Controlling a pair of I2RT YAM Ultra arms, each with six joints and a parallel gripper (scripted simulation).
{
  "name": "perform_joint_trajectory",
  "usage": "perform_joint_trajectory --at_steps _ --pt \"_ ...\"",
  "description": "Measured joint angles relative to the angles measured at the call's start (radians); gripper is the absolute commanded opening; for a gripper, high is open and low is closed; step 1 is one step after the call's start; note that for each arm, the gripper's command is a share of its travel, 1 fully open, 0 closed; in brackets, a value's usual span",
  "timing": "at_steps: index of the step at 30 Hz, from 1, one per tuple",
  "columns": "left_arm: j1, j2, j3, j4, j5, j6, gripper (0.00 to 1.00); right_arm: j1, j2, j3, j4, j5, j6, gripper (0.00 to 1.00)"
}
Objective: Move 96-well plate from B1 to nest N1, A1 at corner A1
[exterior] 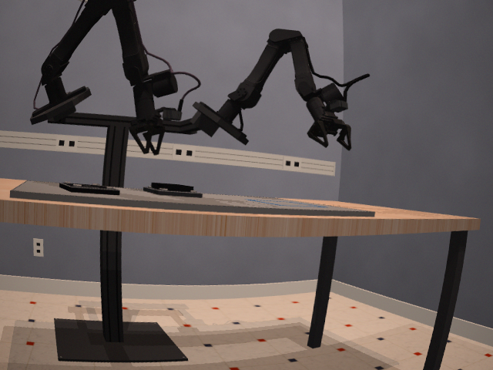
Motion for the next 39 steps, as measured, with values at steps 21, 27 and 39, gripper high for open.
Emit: perform_joint_trajectory --at_steps 21,27,39 --pt "-0.006 0.027 0.040 -0.156 0.125 0.158 1.00 0.000 0.031 0.060 -0.040 0.013 0.129 1.00" --pt "-0.112 -0.062 0.040 -0.346 0.172 0.328 1.00 0.000 0.097 0.169 -0.127 0.029 0.311 1.00" --pt "-0.268 -0.182 0.056 -0.761 0.232 0.649 1.00 -0.014 0.205 0.382 -0.333 0.042 0.647 1.00"
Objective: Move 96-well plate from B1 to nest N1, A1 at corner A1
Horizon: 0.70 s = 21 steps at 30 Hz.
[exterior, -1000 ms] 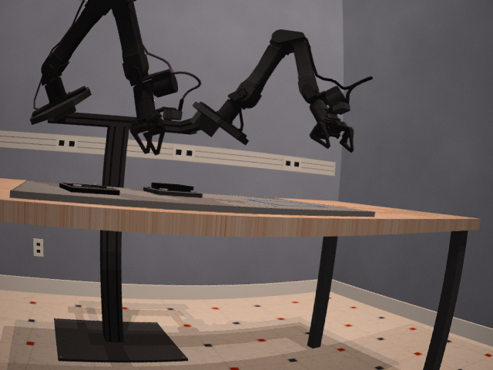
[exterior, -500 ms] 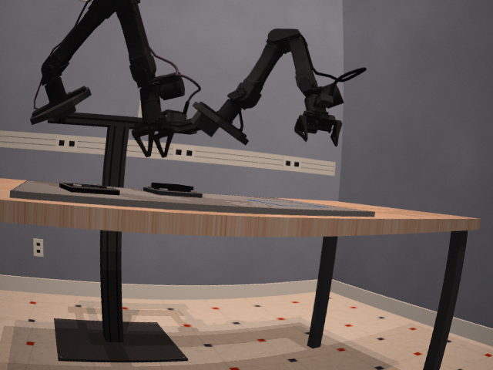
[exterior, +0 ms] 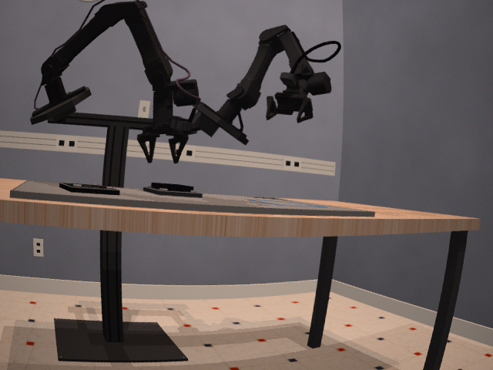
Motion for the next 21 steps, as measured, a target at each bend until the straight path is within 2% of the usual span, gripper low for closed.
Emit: perform_joint_trajectory --at_steps 10,16,21 --pt "-0.154 -0.104 0.050 -0.370 0.052 0.277 1.00 -0.027 0.115 0.224 -0.185 -0.008 0.284 1.00" --pt "-0.201 -0.127 0.076 -0.504 0.063 0.367 1.00 -0.035 0.162 0.319 -0.267 -0.014 0.380 1.00" --pt "-0.214 -0.139 0.088 -0.541 0.064 0.388 1.00 -0.036 0.182 0.360 -0.293 -0.014 0.407 1.00"
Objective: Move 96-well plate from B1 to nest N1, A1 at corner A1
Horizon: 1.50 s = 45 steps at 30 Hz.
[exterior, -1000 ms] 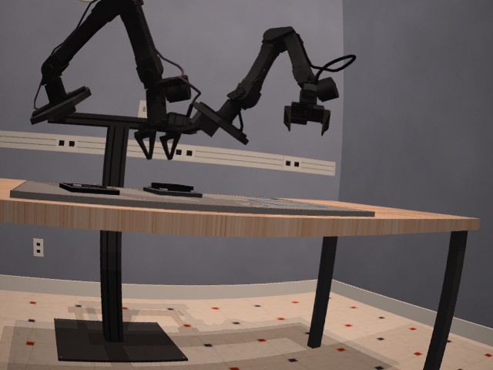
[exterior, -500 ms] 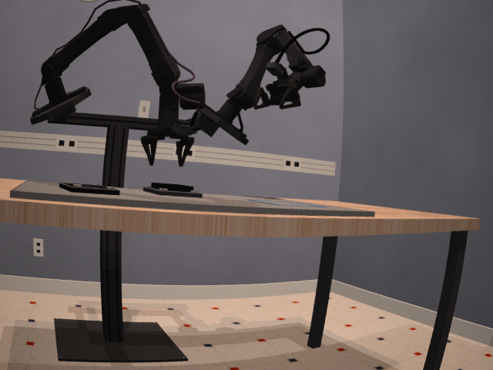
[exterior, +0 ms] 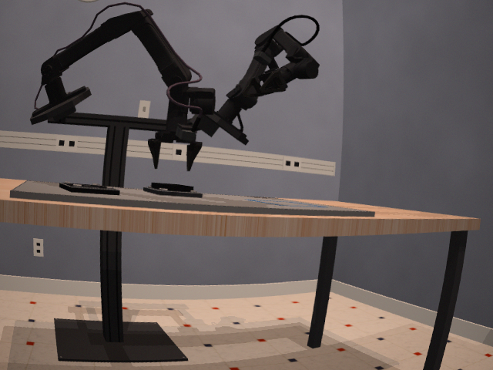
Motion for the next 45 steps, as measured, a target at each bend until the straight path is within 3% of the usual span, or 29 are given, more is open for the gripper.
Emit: perform_joint_trajectory --at_steps 45 --pt "0.000 0.000 0.001 -0.018 0.000 0.010 1.00 -0.072 0.123 0.060 0.071 0.008 -0.047 1.00"
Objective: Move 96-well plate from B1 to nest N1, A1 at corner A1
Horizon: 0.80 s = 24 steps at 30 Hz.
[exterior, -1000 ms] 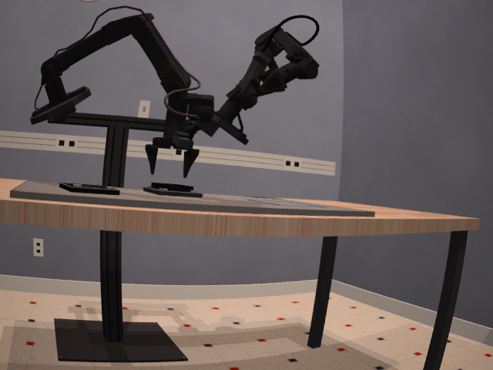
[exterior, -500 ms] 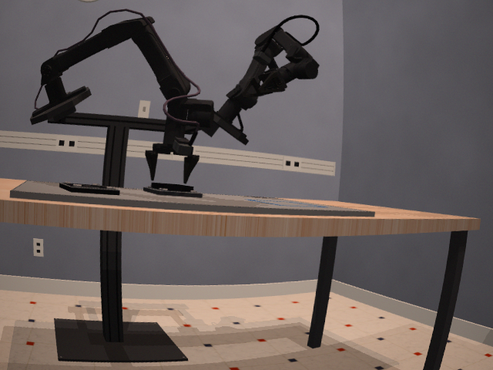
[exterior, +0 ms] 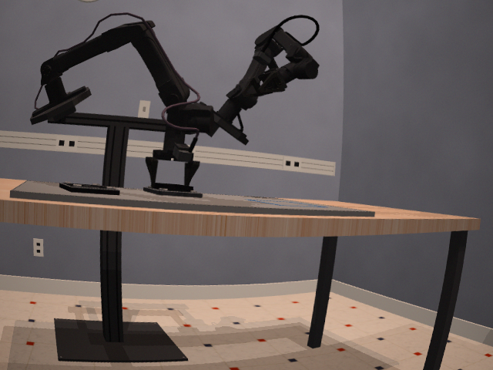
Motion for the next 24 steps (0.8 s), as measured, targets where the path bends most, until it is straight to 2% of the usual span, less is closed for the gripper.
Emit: perform_joint_trajectory --at_steps 4,21,22,23,24 --pt "0.000 0.000 0.000 0.000 0.000 0.000 1.00 0.000 0.000 0.000 0.000 0.000 -0.002 1.00" --pt "0.000 0.000 0.000 0.000 0.000 0.000 1.00 0.000 0.000 0.000 0.013 -0.008 -0.004 0.79" --pt "0.000 0.000 0.000 0.000 0.000 0.000 1.00 0.000 0.000 0.000 0.013 -0.008 -0.004 0.67" --pt "0.000 0.000 0.000 0.000 0.000 0.000 1.00 0.000 0.000 0.000 0.013 -0.008 -0.004 0.79" --pt "0.000 0.000 0.000 0.000 0.000 0.000 1.00 0.000 0.000 0.000 0.013 -0.008 -0.004 0.81"
